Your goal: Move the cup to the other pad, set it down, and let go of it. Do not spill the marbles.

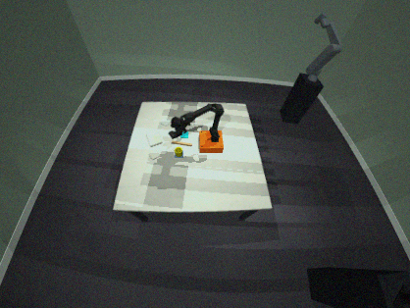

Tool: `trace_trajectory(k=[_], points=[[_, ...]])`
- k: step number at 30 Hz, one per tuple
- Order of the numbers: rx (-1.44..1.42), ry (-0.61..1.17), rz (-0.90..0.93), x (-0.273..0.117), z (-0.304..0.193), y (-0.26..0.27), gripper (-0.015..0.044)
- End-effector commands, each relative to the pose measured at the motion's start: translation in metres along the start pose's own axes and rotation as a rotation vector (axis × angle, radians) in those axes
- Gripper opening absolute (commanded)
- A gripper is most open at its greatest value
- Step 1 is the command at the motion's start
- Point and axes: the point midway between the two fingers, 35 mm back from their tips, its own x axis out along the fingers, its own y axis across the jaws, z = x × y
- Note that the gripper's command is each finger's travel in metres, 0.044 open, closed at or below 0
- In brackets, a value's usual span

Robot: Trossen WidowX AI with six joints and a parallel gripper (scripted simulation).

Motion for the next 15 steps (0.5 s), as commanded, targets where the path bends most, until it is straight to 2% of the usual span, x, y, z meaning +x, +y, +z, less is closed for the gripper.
trace_trajectory(k=[1, 4, 15], points=[[0.257, 0.225, -0.372, 0.032, -0.069, -0.021, 0.0167], [0.319, 0.255, -0.497, 0.038, -0.083, -0.028, 0.0167], [0.322, 0.256, -0.504, 0.04, -0.084, -0.029, 0.0167]])
